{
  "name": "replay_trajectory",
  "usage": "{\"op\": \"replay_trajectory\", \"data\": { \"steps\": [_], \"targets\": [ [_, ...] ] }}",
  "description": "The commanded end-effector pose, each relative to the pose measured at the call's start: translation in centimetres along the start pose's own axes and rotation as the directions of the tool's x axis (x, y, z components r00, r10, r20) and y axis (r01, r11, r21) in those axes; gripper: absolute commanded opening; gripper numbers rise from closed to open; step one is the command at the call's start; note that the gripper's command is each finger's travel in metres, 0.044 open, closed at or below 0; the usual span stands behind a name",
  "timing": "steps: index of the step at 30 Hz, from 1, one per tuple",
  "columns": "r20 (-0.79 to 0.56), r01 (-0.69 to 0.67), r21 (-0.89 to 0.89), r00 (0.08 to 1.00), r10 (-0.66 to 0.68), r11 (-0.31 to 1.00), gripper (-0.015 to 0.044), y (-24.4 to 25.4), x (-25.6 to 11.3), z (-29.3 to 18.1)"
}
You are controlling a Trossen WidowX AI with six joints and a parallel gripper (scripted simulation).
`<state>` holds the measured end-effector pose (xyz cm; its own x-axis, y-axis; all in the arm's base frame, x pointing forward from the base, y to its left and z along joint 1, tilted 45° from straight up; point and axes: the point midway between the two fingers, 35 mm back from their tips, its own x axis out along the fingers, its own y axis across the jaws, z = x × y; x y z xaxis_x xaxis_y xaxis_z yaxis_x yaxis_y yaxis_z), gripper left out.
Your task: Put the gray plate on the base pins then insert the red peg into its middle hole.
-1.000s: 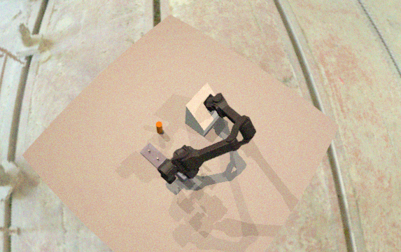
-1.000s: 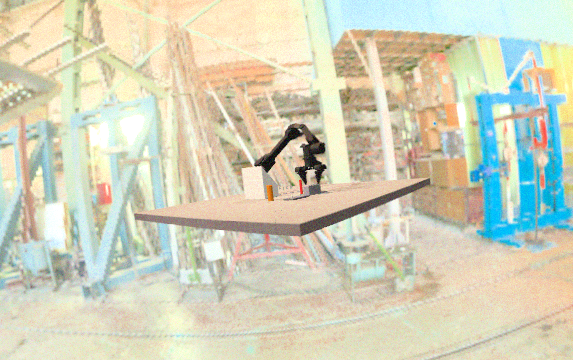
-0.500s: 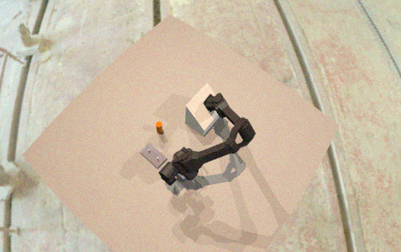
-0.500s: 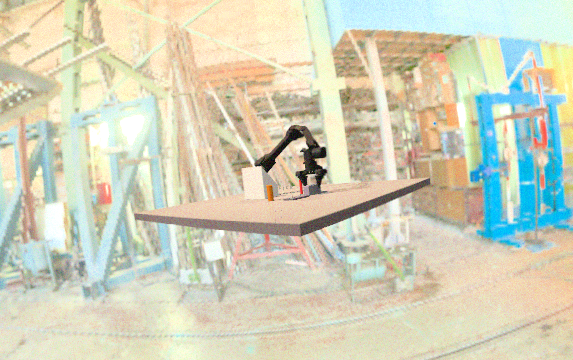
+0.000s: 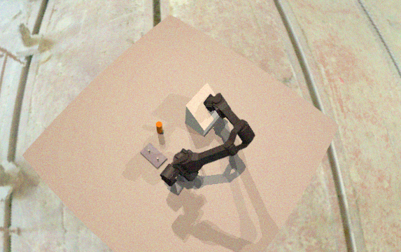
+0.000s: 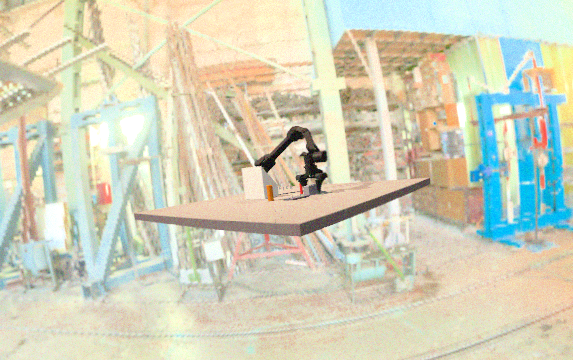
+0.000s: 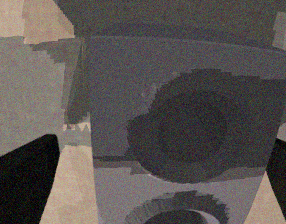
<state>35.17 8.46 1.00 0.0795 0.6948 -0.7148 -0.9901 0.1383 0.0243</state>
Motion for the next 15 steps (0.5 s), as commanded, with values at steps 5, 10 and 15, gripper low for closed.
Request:
{"op": "replay_trajectory", "data": {
  "steps": [5,10,15],
  "targets": [
    [0.003,-0.005,0.014,1.0,0.005,1.0,0.023,0.15,0.3,-0.21],
    [0.003,-0.005,0.014,1.0,0.005,1.0,0.0099,0.15,0.3,-0.21],
    [0.003,-0.005,0.014,1.0,0.005,1.0,0.0065,0.15,0.3,-0.21]
  ]
}}
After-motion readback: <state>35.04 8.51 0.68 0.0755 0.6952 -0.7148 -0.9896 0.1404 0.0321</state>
